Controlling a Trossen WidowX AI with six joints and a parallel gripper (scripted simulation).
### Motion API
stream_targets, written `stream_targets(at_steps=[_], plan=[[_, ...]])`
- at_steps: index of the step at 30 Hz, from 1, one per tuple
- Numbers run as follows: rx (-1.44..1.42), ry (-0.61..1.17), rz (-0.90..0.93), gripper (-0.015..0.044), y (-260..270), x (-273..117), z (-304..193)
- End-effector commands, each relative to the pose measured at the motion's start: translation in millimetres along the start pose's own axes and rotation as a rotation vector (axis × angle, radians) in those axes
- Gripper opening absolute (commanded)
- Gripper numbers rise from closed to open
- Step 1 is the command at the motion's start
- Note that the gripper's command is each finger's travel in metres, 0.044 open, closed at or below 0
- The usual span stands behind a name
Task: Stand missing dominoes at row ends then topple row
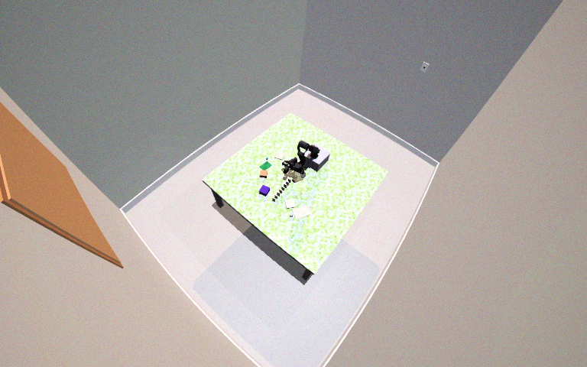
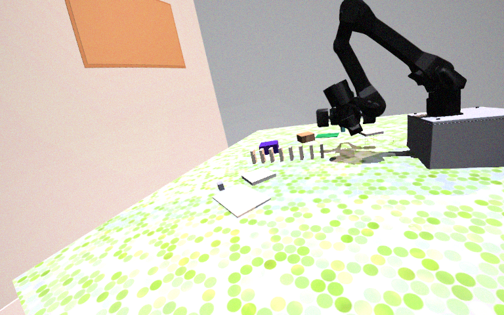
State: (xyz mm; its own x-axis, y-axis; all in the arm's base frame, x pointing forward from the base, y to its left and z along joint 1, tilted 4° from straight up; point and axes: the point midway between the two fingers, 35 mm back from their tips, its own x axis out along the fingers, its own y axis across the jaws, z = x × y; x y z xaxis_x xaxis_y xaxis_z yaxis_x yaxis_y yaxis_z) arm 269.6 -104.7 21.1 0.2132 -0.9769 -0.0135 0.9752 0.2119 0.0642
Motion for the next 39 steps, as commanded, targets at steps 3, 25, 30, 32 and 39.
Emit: stream_targets(at_steps=[3, 25, 30, 32, 39], plan=[[-0.002, 0.008, -0.003, 0.0107, 0, 4, -21], [-0.002, 0.024, -0.014, 0.0107, -6, 12, -60], [-0.002, 0.024, -0.014, 0.0186, -6, 12, -60], [-0.002, 0.024, -0.014, 0.0238, -6, 12, -60], [-0.002, 0.024, -0.014, 0.0422, -6, 12, -60]])
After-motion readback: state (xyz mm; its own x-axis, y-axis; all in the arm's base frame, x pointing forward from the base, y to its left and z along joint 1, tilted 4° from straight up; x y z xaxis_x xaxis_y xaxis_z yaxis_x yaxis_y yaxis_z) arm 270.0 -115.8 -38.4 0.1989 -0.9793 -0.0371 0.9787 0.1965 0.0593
